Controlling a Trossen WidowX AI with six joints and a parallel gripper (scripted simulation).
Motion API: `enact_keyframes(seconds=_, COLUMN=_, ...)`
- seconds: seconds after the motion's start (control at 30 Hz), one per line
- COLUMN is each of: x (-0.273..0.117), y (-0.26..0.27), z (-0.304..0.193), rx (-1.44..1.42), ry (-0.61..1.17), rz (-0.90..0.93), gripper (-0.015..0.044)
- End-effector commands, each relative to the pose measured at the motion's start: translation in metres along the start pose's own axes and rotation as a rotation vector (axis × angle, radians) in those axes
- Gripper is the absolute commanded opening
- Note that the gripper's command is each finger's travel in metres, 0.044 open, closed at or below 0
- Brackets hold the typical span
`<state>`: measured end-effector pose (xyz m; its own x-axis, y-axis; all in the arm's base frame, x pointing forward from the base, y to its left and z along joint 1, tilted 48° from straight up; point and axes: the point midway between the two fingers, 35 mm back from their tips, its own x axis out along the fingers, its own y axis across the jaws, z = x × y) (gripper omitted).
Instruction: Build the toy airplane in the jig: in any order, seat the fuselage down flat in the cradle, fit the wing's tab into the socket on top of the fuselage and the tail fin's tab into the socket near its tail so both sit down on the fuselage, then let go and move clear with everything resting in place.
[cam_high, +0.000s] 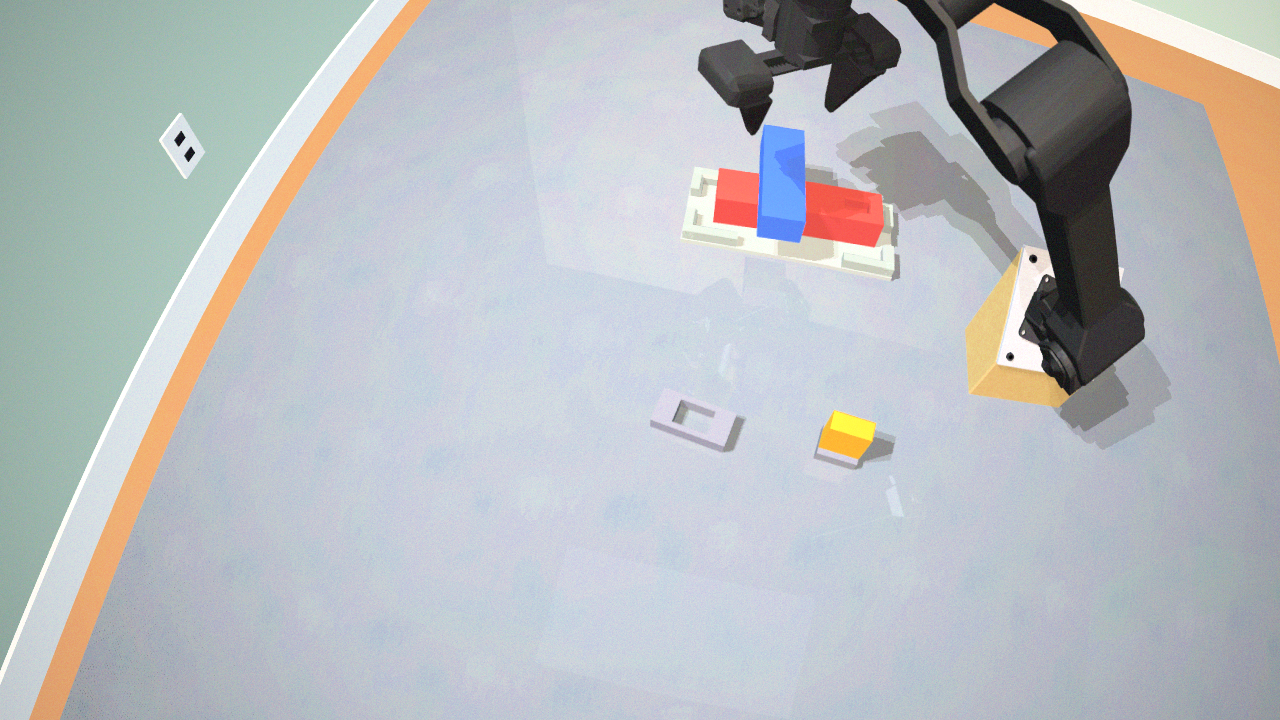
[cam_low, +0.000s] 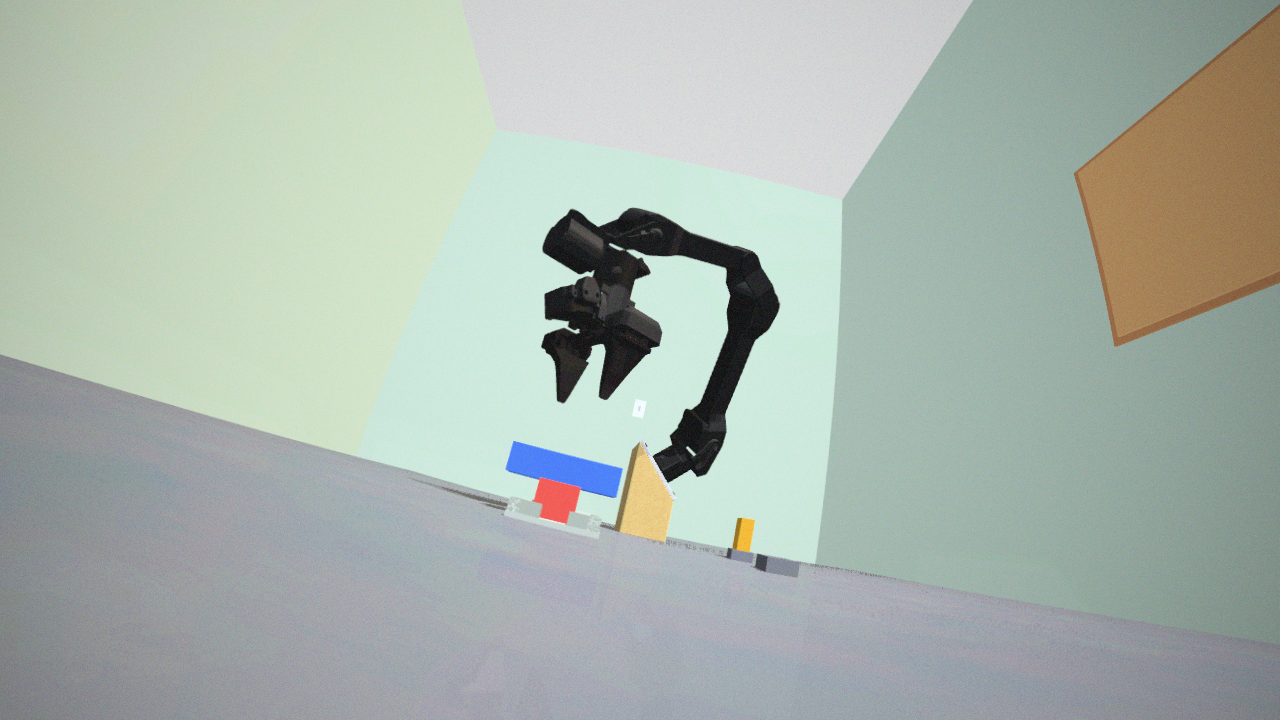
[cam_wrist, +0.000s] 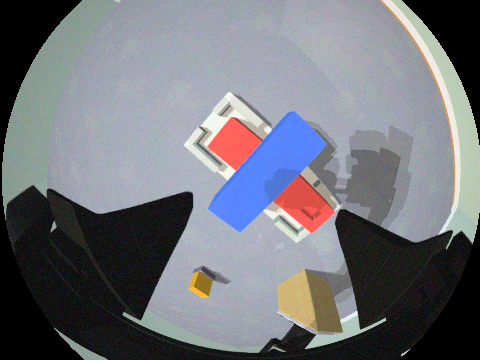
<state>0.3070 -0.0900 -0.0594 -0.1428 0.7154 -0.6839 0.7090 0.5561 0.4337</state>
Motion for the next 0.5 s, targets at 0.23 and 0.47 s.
enact_keyframes(seconds=0.23, x=-0.0018, y=0.0003, z=0.0005, rx=-0.786, ry=0.003, rz=-0.002, gripper=0.044)
enact_keyframes(seconds=0.47, x=-0.0018, y=0.0003, z=0.0005, rx=-0.786, ry=0.003, rz=-0.002, gripper=0.044)
